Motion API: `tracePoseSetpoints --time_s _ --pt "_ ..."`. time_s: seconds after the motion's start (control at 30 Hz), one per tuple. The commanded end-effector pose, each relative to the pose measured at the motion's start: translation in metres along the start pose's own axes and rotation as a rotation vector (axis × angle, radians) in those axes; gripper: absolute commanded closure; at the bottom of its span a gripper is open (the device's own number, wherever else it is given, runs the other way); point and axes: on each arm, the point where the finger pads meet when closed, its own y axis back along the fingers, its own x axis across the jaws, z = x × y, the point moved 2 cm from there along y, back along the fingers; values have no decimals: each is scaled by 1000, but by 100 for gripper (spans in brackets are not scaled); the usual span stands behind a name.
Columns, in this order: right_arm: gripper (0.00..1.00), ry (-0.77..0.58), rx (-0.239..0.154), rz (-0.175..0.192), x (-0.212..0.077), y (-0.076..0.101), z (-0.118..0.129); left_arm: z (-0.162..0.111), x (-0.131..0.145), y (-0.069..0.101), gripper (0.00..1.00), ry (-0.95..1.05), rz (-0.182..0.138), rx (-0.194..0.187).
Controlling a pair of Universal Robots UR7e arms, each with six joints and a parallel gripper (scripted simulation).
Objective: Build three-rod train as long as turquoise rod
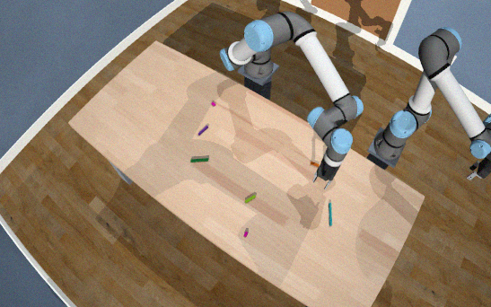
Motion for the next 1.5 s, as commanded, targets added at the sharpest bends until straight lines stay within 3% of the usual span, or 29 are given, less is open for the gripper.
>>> tracePoseSetpoints --time_s 0.0,0.27,0.5,0.57,1.0,1.07,1.13,1.47 --pt "0 16 1 -3 6 3 -5 0 0 0 0 0 0 -1" --pt "0 94 1 -2 43 11 -25 0 0 0 0 0 0 -1" --pt "0 205 2 -2 96 22 -48 0 0 0 0 0 0 -1" --pt "0 205 2 -2 96 22 -48 0 0 0 0 0 0 -1" --pt "0 478 2 -1 232 39 -78 0 0 0 0 0 0 -1" --pt "0 520 2 -1 252 41 -78 0 0 0 0 0 0 -1" --pt "0 520 2 -1 252 41 -78 0 0 0 0 0 0 -1" --pt "0 753 2 -1 365 46 -68 0 0 0 0 0 0 -1"
